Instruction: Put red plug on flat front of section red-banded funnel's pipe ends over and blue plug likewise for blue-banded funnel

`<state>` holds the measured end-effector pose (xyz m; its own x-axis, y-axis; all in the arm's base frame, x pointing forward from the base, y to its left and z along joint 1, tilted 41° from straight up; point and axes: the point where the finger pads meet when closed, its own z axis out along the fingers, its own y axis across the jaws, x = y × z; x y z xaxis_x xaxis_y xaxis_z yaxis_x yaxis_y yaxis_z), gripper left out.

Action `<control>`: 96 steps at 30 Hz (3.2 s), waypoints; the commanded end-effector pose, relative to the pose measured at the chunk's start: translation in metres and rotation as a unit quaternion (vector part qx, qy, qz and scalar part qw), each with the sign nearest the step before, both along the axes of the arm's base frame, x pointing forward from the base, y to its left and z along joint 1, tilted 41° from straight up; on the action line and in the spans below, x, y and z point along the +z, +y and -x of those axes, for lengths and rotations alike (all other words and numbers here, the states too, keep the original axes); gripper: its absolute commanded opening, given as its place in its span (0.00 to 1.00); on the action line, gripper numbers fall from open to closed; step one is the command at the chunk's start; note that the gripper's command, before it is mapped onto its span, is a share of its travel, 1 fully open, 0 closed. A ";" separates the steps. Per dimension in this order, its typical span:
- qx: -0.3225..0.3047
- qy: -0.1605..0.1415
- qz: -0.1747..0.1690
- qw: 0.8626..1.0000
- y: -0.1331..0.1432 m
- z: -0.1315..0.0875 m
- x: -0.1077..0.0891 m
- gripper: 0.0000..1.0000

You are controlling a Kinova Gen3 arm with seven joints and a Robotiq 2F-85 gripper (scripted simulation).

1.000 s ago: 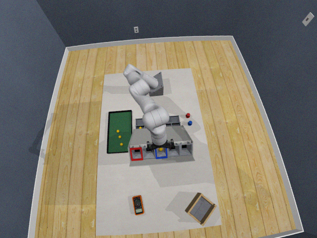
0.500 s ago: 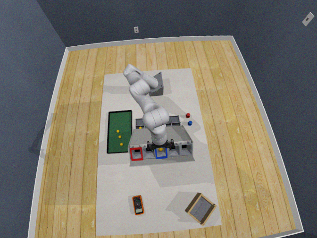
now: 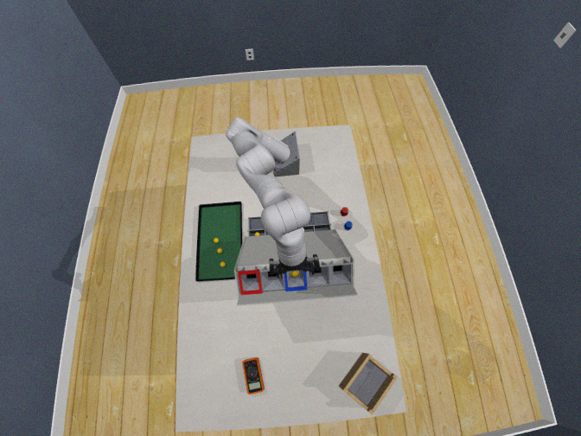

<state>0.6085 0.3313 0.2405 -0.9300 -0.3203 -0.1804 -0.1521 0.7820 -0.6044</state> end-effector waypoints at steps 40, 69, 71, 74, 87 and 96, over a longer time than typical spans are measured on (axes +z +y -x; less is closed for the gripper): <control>-0.061 0.069 0.043 0.995 -0.033 0.164 0.000 1.00; -0.061 0.068 0.043 0.995 -0.113 0.276 -0.067 1.00; -0.061 0.068 0.043 0.995 -0.113 0.276 -0.067 1.00; -0.061 0.069 0.043 0.995 -0.113 0.279 -0.068 1.00; -0.061 0.069 0.043 0.995 -0.113 0.279 -0.068 1.00; -0.061 0.074 0.046 0.994 -0.114 0.281 -0.068 1.00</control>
<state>0.3278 0.2173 0.1725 -0.9775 -0.2107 -0.0126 -0.1516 0.7422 -0.6529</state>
